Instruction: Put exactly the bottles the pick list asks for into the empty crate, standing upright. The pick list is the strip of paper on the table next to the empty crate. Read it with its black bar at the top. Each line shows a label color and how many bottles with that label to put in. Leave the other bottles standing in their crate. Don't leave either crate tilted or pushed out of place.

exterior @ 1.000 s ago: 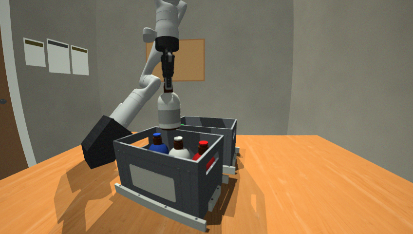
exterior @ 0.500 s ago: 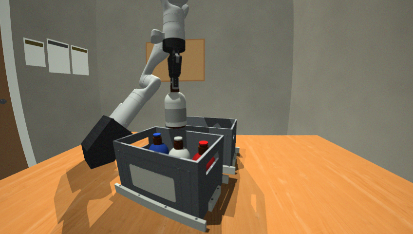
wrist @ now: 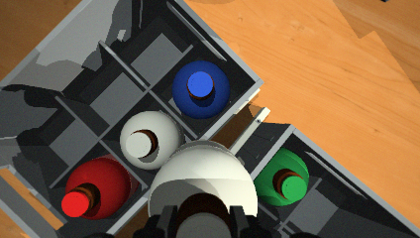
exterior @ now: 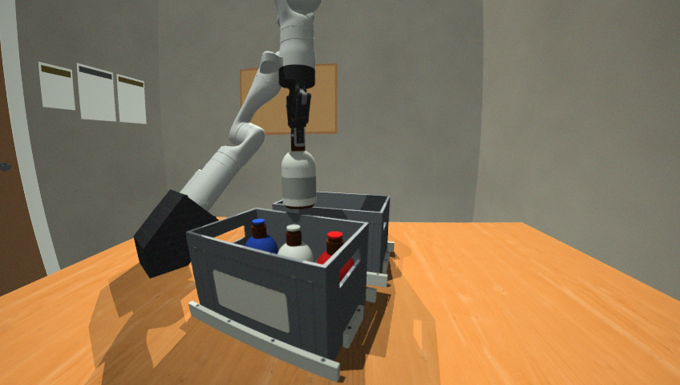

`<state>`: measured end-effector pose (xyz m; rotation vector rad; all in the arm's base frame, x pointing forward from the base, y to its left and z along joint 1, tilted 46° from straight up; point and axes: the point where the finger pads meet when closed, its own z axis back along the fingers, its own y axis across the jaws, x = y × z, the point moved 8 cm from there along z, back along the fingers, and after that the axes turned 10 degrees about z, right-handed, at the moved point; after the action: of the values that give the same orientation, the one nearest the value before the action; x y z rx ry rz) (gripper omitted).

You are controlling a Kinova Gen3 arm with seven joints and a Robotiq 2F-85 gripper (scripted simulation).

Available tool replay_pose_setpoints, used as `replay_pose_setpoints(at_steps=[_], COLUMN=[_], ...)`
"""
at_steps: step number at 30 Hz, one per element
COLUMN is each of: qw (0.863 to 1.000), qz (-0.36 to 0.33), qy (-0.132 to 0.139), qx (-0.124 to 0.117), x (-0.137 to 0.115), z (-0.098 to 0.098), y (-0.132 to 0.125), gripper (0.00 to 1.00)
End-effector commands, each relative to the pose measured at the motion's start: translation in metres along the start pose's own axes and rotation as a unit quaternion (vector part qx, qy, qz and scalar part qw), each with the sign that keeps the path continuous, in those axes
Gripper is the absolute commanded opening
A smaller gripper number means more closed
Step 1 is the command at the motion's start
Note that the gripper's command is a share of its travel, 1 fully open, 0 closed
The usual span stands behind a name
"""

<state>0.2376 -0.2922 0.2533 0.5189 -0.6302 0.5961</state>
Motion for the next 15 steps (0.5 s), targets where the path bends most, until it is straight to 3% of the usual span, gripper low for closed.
replay_pose_setpoints(at_steps=[1, 15], qw=[1.0, 1.0], qz=[0.0, 0.0], qy=[-0.001, 0.003], qx=[0.001, -0.001], x=[0.011, 0.032], z=[0.001, 0.002], y=[0.003, 0.008], gripper=[0.1, 0.1])
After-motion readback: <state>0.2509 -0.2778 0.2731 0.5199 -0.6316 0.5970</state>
